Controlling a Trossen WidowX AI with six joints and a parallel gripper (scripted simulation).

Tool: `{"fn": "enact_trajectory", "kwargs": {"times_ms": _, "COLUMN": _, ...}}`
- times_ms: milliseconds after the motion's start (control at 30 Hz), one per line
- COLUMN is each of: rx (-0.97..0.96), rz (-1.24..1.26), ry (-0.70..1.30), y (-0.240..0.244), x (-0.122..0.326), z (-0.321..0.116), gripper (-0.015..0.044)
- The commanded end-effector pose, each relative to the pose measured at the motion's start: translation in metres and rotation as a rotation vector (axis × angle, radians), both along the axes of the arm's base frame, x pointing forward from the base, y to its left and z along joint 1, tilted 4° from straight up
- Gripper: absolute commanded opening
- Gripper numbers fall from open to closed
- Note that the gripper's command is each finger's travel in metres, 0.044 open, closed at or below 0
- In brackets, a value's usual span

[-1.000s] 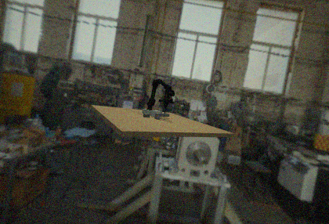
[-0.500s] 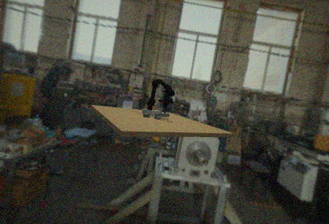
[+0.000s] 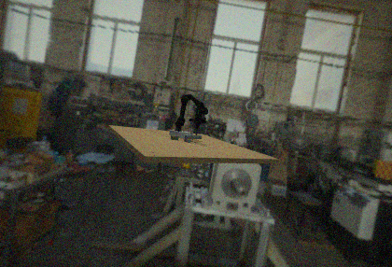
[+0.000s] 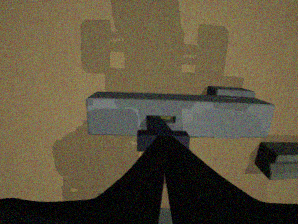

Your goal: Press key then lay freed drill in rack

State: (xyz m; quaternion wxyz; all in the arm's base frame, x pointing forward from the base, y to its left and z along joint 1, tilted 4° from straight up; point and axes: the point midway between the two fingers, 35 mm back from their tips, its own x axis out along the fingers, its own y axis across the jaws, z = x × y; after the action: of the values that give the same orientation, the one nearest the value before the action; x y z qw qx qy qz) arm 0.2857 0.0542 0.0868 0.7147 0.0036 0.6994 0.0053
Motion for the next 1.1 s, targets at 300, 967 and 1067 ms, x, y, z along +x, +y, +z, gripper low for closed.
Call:
{"fn": "enact_trajectory", "kwargs": {"times_ms": 300, "rx": 0.000, "rz": 0.005, "ry": 0.057, "y": 0.0042, "x": -0.0077, "z": -0.0251, "gripper": 0.0000}}
{"fn": "enact_trajectory", "kwargs": {"times_ms": 967, "rx": 0.000, "rz": 0.005, "ry": 0.057, "y": 0.0052, "x": -0.0075, "z": -0.0262, "gripper": 0.0000}}
{"fn": "enact_trajectory", "kwargs": {"times_ms": 1067, "rx": 0.000, "rz": 0.005, "ry": 0.057, "y": 0.0053, "x": -0.0074, "z": -0.0263, "gripper": 0.0000}}
